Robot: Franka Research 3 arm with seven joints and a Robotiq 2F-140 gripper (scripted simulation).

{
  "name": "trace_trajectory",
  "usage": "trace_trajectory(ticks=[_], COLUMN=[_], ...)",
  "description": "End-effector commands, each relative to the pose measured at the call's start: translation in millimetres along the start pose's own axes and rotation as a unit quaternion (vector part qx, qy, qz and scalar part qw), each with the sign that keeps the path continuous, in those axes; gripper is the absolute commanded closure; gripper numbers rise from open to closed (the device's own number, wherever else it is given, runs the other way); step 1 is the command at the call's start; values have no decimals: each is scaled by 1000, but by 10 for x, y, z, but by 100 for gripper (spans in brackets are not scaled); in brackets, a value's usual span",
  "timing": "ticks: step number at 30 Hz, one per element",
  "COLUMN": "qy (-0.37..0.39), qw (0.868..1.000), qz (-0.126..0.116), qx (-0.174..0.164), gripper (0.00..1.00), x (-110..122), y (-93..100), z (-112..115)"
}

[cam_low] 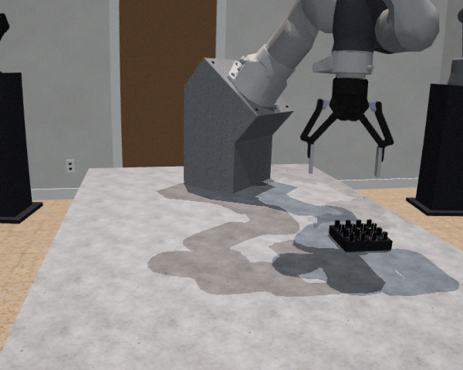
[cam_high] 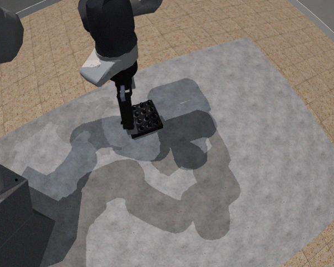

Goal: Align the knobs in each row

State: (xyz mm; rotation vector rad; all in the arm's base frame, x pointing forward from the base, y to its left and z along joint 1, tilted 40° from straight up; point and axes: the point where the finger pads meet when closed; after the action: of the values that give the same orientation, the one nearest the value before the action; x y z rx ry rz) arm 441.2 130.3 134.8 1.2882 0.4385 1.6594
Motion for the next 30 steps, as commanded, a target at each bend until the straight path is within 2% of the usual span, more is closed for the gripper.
trace_trajectory(ticks=[1, 14, 30], qy=[35, 35, 35], qw=[999, 999, 999], qz=[-1, -1, -1], qx=[19, 19, 19], gripper=[0, 0, 0], x=[-26, -25, -26], y=[80, 382, 410], z=[-53, -42, -41])
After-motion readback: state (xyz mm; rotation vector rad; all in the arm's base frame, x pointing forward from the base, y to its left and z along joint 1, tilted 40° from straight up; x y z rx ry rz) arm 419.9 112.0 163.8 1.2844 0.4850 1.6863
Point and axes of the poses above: the point where the finger pads meet when closed, its own y axis back along the fingers, its own x axis across the jaws, z = x × y, and after that the axes turned 9 degrees about y, right-handed
